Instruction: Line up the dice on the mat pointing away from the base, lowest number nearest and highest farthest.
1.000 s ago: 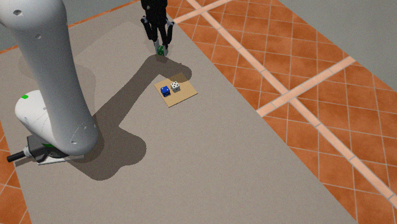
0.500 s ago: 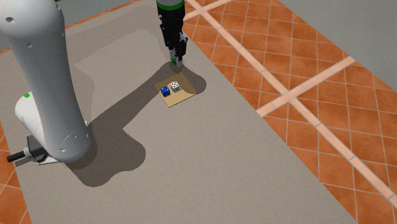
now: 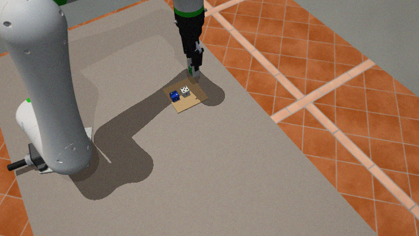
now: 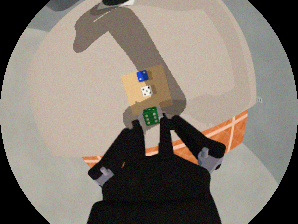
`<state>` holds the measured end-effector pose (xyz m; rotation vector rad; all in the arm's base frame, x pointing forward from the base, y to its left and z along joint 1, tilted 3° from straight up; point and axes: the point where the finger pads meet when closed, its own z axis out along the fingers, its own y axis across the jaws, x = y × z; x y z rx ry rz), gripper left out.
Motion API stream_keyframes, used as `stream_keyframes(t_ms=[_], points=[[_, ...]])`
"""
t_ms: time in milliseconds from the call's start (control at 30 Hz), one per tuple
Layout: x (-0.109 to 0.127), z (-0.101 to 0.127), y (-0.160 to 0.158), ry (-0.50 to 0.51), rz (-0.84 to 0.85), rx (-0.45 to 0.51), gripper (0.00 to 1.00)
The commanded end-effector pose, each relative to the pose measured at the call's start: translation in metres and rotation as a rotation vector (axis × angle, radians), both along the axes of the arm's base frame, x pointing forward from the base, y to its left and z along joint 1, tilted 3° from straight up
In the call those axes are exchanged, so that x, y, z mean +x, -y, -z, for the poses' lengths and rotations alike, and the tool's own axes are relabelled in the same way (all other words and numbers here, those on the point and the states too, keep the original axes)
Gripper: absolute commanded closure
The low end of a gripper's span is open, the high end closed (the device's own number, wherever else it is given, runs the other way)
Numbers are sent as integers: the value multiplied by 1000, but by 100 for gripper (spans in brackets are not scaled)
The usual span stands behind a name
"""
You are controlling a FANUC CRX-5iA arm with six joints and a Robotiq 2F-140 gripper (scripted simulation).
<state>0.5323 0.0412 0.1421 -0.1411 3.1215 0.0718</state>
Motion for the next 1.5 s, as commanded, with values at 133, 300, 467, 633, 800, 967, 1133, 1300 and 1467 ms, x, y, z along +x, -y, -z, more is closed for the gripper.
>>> stream_keyframes(t_ms=[133, 300, 467, 633, 800, 967, 1133, 1300, 1467], points=[[0, 1, 0, 0, 1, 0, 84], [0, 10, 0, 0, 1, 0, 84], [1, 28, -1, 0, 1, 0, 84], [1, 42, -2, 0, 1, 0, 84], [2, 67, -3, 0, 1, 0, 84], [2, 85, -4, 0, 1, 0, 84], [2, 94, -5, 0, 1, 0, 84], [2, 95, -5, 0, 1, 0, 84], [2, 95, -5, 0, 1, 0, 84]])
